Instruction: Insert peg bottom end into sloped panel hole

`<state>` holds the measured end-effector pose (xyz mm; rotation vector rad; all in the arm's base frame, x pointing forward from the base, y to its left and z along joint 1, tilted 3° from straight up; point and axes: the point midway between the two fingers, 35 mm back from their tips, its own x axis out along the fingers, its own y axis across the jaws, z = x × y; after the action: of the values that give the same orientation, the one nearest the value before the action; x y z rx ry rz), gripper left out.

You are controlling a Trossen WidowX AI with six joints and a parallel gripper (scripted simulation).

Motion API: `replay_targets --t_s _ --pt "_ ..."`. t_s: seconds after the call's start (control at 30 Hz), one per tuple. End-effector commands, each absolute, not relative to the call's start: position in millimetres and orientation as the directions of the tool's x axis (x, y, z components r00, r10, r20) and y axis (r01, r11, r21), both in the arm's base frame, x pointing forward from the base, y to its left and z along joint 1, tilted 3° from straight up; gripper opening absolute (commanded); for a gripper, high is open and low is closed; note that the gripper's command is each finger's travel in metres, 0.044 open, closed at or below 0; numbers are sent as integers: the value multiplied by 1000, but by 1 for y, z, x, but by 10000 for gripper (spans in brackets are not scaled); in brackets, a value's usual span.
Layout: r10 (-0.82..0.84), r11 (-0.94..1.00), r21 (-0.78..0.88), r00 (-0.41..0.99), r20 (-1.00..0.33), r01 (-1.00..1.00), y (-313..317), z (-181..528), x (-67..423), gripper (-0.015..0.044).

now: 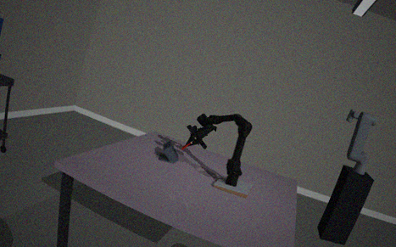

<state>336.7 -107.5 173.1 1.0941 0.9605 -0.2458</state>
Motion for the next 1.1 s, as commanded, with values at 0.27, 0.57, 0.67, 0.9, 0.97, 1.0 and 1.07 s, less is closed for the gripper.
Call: replay_targets --t_s 0.27,0.57,0.67,0.9,0.97,1.0,1.07 --pt "260 414 679 636 -727 607 -124 178 334 0" --pt "248 368 704 666 -703 607 -136 181 331 0" --pt "243 353 713 676 -696 606 -140 182 330 0" --pt "232 319 731 699 -677 603 -150 184 327 0" --pt "231 318 732 699 -676 603 -150 184 328 0" --pt "231 317 732 700 -676 603 -150 183 328 0" --pt "230 314 734 702 -674 602 -150 182 331 0"
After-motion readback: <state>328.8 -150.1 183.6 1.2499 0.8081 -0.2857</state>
